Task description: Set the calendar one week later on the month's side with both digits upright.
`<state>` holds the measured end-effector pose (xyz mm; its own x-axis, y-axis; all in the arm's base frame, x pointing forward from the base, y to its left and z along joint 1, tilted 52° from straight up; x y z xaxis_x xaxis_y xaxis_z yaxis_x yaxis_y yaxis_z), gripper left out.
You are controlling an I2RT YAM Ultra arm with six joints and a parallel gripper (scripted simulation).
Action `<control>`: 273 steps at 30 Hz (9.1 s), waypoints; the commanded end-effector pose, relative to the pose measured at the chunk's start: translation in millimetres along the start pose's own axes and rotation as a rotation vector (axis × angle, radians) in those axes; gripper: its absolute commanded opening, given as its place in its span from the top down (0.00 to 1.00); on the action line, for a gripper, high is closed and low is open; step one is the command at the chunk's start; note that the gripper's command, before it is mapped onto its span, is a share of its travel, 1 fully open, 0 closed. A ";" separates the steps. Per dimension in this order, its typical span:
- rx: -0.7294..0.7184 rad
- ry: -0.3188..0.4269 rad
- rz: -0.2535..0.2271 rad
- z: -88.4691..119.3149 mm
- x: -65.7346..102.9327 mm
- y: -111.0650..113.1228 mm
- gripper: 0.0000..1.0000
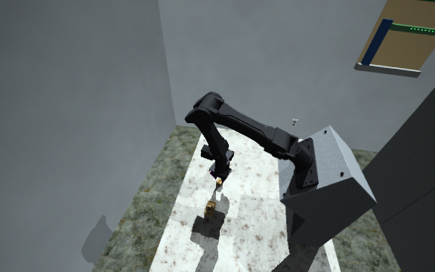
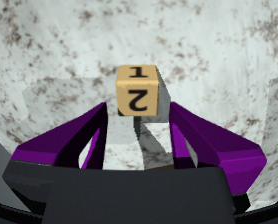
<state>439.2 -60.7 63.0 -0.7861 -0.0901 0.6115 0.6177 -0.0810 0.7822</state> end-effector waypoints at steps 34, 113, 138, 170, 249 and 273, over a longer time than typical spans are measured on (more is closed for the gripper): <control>0.000 -0.013 -0.006 -4.0 1.5 2.5 0.55; 0.000 -0.013 -0.006 -3.6 1.5 1.5 0.55; 0.000 -0.013 -0.006 -3.6 1.5 1.5 0.55; 0.000 -0.013 -0.006 -3.0 48.5 1.4 0.55; -0.003 -0.785 0.131 38.7 28.5 8.8 0.55; -0.003 -0.785 0.131 38.4 -3.2 8.9 0.55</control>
<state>444.9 -21.4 71.5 -0.4935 0.6143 0.6157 0.7102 -0.1241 0.6930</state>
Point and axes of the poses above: the point where the finger pads meet when closed, its own x axis back along the fingers, its own y axis across the jaws, z = x × y, the point moved 5 cm from there along x, back along the fingers, and after that the axes turned 10 degrees about x, right-handed, at the moved point
